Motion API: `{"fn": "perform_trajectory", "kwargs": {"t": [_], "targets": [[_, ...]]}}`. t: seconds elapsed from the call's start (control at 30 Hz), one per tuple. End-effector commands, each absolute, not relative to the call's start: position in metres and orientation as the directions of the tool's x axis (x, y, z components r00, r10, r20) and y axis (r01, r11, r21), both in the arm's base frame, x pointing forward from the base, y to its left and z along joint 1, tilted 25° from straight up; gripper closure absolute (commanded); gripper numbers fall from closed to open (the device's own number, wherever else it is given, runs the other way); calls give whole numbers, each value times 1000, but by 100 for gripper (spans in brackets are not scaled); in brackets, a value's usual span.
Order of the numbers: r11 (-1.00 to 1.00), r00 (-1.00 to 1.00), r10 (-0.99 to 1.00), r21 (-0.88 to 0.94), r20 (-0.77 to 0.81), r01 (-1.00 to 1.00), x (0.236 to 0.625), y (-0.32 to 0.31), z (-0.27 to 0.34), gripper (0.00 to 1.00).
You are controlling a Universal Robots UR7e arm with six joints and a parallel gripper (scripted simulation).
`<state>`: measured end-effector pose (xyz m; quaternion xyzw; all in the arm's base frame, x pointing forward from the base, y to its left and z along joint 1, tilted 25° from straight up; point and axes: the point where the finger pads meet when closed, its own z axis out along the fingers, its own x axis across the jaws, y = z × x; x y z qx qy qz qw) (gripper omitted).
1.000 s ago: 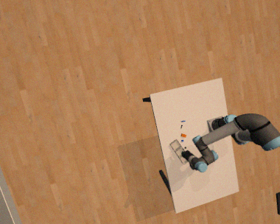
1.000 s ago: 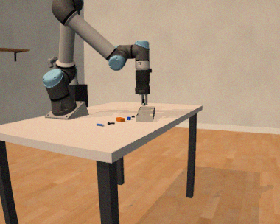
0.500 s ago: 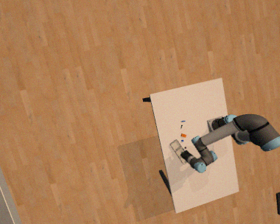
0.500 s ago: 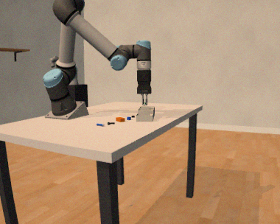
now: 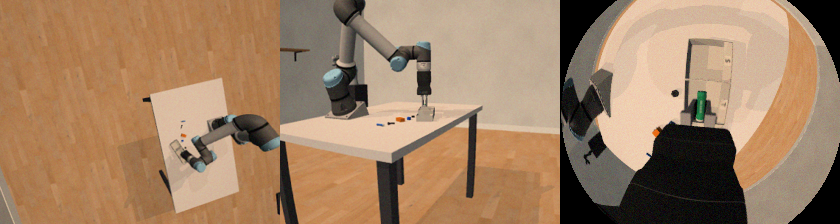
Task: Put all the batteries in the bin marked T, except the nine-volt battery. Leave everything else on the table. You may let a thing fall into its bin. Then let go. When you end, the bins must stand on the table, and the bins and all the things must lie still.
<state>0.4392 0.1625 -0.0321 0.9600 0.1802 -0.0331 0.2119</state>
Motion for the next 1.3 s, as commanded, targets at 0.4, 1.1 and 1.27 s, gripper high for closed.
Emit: {"fn": "perform_trajectory", "kwargs": {"t": [0.4,1.1,1.27], "targets": [[-845,933,332,395,-139,360,440,150,-59,69],[-845,933,332,395,-139,360,440,144,-73,69],[-845,933,332,395,-139,360,440,144,-73,40]]}}
